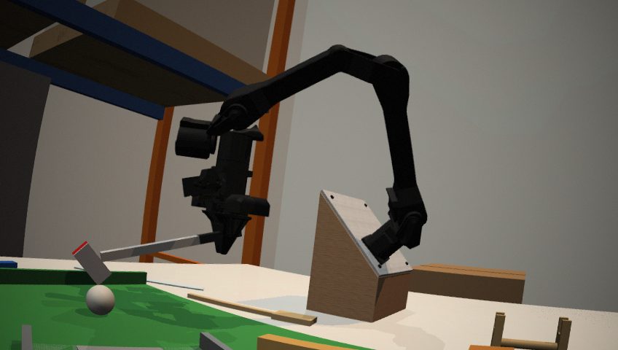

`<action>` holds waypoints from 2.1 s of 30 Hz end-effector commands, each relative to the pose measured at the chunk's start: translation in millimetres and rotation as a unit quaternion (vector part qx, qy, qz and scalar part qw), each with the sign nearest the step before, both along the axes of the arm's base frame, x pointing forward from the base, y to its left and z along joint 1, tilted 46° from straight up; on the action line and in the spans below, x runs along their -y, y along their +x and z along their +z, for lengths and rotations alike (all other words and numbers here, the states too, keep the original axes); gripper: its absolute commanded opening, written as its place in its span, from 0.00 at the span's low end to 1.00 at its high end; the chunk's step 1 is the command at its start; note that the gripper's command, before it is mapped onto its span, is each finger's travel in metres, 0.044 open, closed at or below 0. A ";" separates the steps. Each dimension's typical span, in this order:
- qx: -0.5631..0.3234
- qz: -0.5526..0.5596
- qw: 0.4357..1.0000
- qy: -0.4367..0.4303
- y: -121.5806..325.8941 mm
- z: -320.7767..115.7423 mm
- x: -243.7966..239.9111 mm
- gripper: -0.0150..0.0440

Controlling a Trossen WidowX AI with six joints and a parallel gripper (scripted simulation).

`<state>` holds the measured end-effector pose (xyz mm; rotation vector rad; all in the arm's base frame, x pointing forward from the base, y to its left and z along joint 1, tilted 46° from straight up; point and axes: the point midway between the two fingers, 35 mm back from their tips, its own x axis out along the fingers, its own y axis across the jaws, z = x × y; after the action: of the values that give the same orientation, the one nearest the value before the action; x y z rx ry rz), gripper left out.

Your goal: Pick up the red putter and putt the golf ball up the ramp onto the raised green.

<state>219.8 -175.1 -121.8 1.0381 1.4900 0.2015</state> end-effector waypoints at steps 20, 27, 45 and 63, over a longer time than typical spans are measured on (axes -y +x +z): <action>0.001 0.001 1.000 -0.001 5.1 -17.2 -17.6 0.25; 0.001 0.001 1.000 -0.001 4.7 -17.8 -17.2 0.25; 0.001 -0.003 1.000 0.005 -10.7 -38.3 -6.2 0.25; 0.002 -0.003 1.000 0.006 56.0 56.9 -78.4 0.25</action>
<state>278.3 -92.8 -70.7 1.0340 1.4899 0.2215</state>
